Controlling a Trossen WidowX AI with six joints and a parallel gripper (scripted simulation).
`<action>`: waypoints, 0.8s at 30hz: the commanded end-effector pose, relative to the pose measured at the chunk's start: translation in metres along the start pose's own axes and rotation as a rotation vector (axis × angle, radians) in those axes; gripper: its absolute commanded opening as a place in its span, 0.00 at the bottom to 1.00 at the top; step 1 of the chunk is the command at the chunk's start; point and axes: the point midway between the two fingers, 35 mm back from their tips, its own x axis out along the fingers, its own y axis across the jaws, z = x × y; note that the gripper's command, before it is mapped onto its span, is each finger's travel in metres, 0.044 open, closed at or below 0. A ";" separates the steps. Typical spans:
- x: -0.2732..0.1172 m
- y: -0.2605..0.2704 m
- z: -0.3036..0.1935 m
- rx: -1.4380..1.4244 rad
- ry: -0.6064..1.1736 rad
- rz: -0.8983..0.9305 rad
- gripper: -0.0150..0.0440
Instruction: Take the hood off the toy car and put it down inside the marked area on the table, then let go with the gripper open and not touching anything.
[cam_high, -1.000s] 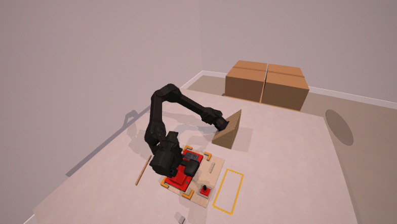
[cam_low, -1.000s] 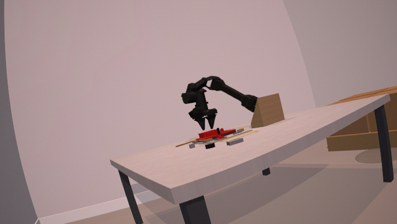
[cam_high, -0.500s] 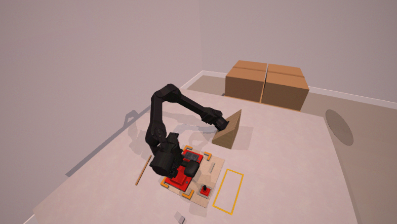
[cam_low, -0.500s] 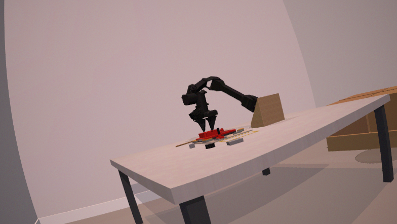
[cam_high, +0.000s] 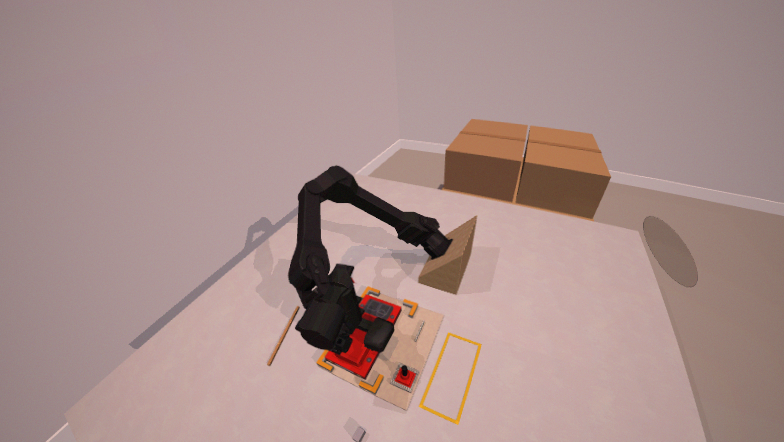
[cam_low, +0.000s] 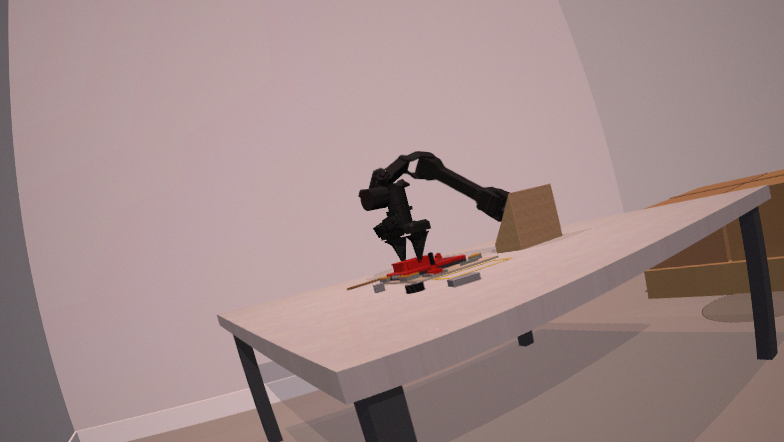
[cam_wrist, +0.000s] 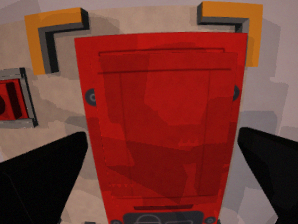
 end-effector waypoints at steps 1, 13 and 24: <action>0.004 -0.001 -0.002 -0.009 0.006 -0.007 1.00; 0.010 -0.001 -0.002 -0.009 0.006 -0.007 1.00; 0.010 0.000 0.000 0.000 0.000 -0.001 0.87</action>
